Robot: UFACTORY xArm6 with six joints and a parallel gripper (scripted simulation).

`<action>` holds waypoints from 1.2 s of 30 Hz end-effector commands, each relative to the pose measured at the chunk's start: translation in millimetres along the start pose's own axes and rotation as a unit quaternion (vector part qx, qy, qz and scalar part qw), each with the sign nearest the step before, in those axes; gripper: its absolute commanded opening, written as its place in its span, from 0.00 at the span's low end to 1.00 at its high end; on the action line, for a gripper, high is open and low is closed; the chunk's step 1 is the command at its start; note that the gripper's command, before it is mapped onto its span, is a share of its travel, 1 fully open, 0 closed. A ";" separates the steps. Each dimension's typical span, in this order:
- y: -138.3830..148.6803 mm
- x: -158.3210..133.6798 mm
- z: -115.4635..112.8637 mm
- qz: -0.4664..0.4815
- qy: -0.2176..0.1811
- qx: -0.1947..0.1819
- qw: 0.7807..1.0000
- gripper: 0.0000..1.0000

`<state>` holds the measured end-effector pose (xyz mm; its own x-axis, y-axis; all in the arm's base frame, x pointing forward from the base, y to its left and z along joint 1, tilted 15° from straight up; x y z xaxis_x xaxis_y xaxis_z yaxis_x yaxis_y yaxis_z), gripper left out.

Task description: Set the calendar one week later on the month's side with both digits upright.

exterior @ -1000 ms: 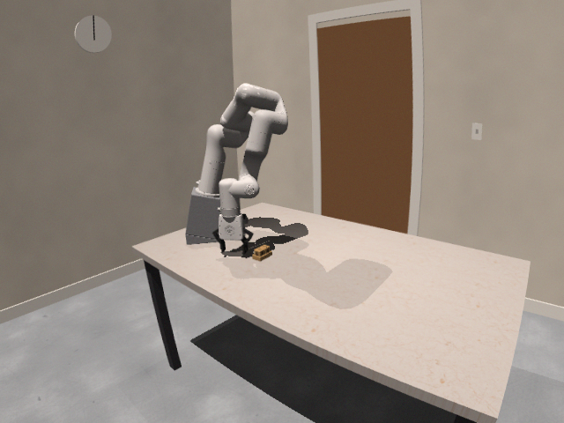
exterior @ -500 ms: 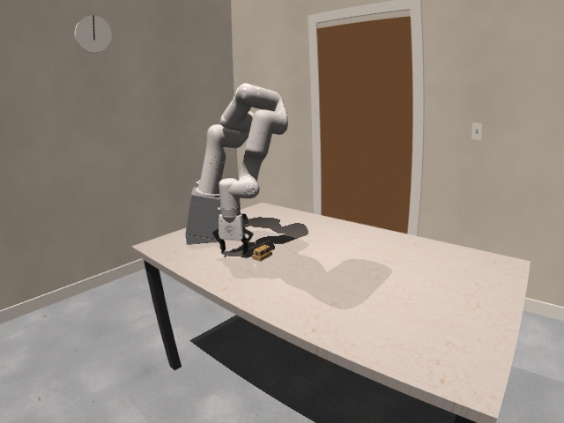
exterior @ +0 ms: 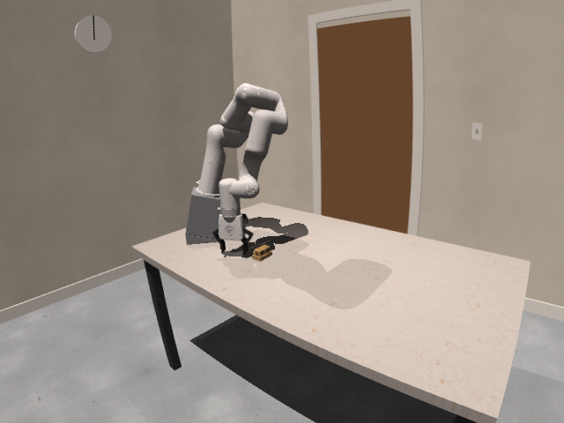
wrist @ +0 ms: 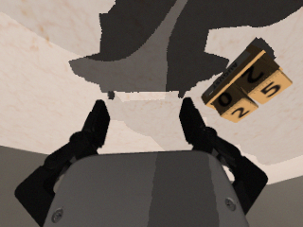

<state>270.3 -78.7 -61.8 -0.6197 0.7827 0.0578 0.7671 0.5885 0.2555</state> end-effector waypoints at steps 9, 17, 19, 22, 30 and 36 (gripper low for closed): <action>0.3 -0.5 -0.4 0.000 -0.001 0.000 1.000 1.00; 0.3 -0.5 -0.4 0.000 -0.001 0.000 1.000 1.00; 0.3 -0.5 -0.5 0.000 -0.001 0.000 1.000 1.00; 0.3 -0.5 -3.7 0.000 -0.001 0.000 1.000 1.00; 0.3 -0.5 -26.1 0.000 -0.001 0.000 1.000 1.00; 0.3 -0.4 -33.0 0.000 -0.001 0.000 1.000 1.00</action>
<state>265.3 -84.5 -34.0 -0.6195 0.7830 0.0554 0.7668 0.5886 0.2560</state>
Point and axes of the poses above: the point where the finger pads meet when closed, its own z axis out along the fingers, its own y axis across the jaws, x = y × z, the point moved 9 cm from there along -z, back along the fingers, and after that the axes turned 9 degrees about -z, right-handed, at the moved point
